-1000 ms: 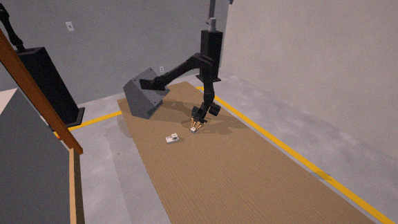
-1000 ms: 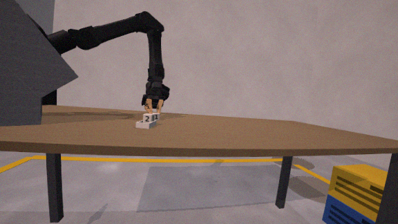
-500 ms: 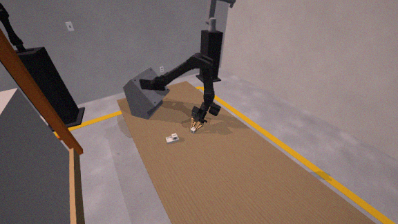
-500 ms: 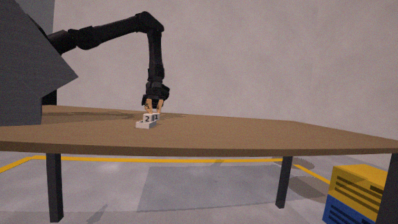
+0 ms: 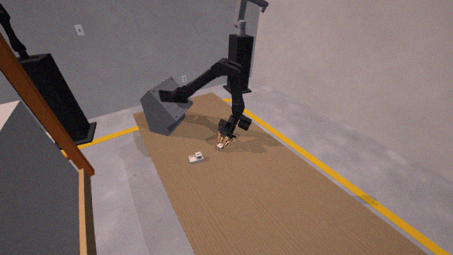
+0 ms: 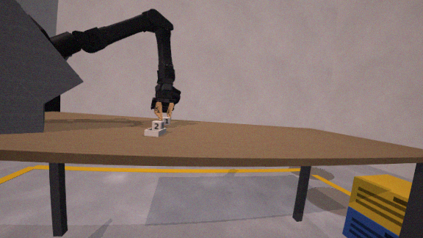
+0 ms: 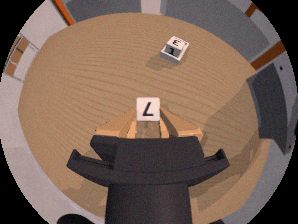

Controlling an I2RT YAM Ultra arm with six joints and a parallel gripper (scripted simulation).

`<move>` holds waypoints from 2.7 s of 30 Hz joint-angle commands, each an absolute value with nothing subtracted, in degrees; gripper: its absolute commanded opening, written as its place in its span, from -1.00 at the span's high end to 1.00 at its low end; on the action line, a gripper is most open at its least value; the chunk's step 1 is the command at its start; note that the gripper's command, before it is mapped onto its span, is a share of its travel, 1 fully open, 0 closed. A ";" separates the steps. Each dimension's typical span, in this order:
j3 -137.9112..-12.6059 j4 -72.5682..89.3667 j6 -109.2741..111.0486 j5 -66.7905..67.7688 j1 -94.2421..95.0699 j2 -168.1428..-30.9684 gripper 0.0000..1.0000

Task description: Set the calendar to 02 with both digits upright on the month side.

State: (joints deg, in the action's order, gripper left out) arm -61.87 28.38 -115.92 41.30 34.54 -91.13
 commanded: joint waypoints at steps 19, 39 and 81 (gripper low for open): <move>-60.22 38.28 -115.94 42.01 34.55 -79.54 0.49; -54.83 31.32 -105.55 24.72 26.58 -71.77 0.49; -51.05 26.44 -86.46 -23.95 1.71 -69.19 0.49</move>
State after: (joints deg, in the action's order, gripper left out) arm -50.98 26.46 -88.40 -18.96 3.27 -69.36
